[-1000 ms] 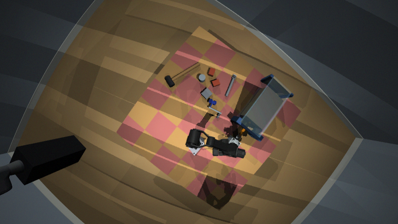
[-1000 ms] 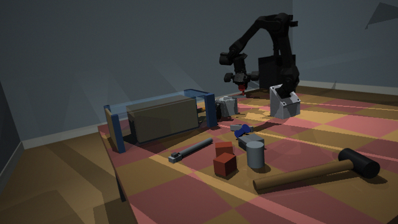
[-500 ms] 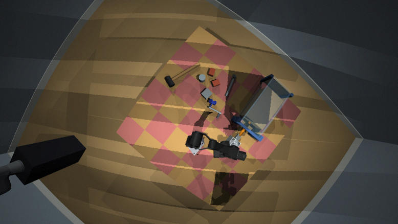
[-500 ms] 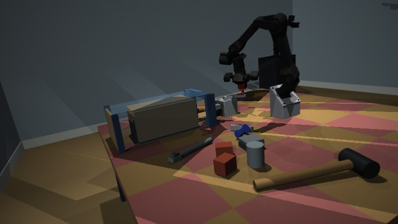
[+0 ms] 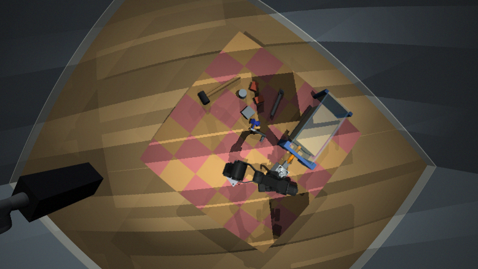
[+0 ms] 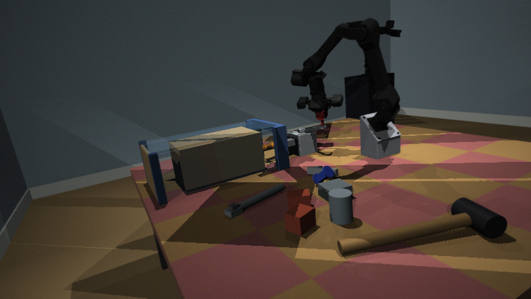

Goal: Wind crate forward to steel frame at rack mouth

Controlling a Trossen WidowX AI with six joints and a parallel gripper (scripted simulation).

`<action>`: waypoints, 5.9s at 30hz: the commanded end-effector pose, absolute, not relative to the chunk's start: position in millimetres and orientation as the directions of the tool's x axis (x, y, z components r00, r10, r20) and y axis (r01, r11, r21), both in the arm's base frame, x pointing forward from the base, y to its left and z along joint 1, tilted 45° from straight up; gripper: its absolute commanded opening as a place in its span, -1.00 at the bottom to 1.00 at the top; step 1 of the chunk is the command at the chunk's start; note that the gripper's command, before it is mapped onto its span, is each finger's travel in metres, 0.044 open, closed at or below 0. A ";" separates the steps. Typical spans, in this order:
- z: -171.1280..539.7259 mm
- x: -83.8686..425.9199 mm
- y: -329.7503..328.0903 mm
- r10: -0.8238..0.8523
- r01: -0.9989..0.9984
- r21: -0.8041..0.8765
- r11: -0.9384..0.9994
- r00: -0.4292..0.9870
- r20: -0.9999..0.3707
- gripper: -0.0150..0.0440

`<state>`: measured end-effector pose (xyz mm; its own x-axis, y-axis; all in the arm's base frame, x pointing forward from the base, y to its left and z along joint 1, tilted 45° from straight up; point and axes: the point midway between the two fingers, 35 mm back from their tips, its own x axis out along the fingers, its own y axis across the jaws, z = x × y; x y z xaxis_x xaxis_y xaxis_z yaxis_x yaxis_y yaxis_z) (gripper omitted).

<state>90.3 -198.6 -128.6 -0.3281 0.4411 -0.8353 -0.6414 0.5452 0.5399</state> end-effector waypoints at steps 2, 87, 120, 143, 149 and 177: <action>-137.9 90.3 -207.9 0.423 -0.645 0.527 0.554 -0.327 -0.845 -0.49; -200.8 150.8 -278.0 0.417 -0.648 0.519 0.558 -0.322 -0.850 -0.49; -206.2 190.1 -284.0 0.417 -0.650 0.517 0.558 -0.319 -0.851 -0.49; -203.7 218.6 -281.1 0.418 -0.651 0.516 0.557 -0.317 -0.851 -0.49; -202.2 225.6 -279.4 0.419 -0.651 0.516 0.557 -0.317 -0.851 -0.49; -191.1 255.7 -266.9 0.421 -0.652 0.516 0.555 -0.315 -0.851 -0.49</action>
